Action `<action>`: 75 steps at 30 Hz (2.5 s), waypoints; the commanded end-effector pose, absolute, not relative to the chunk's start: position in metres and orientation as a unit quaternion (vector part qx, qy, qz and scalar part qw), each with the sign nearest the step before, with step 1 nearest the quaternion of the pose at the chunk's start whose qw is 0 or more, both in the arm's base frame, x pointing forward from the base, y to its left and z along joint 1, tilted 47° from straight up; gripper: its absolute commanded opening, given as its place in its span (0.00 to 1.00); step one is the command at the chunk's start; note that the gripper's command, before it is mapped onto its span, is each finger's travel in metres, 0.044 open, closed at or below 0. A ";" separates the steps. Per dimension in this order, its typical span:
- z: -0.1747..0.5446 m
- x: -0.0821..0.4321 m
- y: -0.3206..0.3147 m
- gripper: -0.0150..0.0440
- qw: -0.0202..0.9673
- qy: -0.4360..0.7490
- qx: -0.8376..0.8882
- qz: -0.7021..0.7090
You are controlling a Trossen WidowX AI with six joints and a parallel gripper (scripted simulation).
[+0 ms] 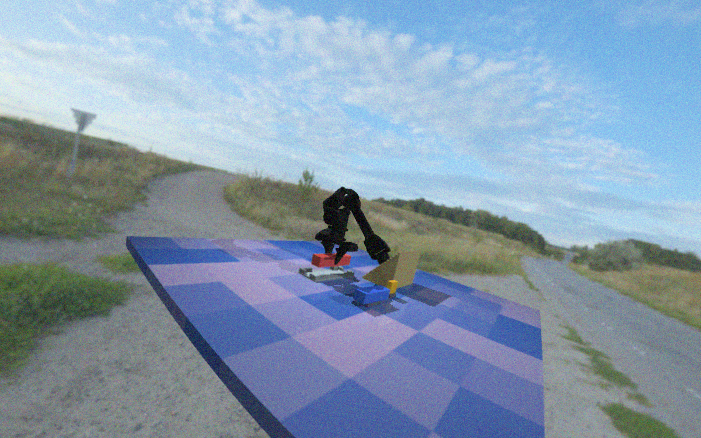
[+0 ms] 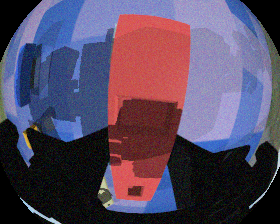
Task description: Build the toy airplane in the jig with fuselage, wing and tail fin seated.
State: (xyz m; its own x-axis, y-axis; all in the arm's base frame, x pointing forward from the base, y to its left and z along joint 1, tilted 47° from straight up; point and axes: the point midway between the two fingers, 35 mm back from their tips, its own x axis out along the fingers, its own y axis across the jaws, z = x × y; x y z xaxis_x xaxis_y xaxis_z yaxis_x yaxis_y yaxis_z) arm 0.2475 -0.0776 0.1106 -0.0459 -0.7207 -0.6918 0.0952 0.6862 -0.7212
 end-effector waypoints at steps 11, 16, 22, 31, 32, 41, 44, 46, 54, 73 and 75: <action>0.097 0.245 -0.094 0.58 0.648 0.649 -0.244 -0.316; 0.096 0.245 -0.094 0.57 0.647 0.651 -0.241 -0.316; 0.096 0.245 -0.094 0.44 0.647 0.651 -0.241 -0.316; 0.096 0.245 -0.094 0.57 0.647 0.651 -0.241 -0.316; 0.096 0.245 -0.094 0.62 0.647 0.651 -0.241 -0.316; 0.096 0.245 -0.094 1.00 0.647 0.651 -0.241 -0.316; 0.096 0.245 -0.094 1.00 0.647 0.651 -0.241 -0.316; 0.096 0.245 -0.094 1.00 0.647 0.651 -0.241 -0.316; 0.160 0.250 -0.023 1.00 0.647 0.654 -0.269 -0.286; 0.134 0.292 0.020 1.00 0.661 0.636 -0.213 -0.335; 0.116 0.306 0.039 1.00 0.662 0.637 -0.212 -0.334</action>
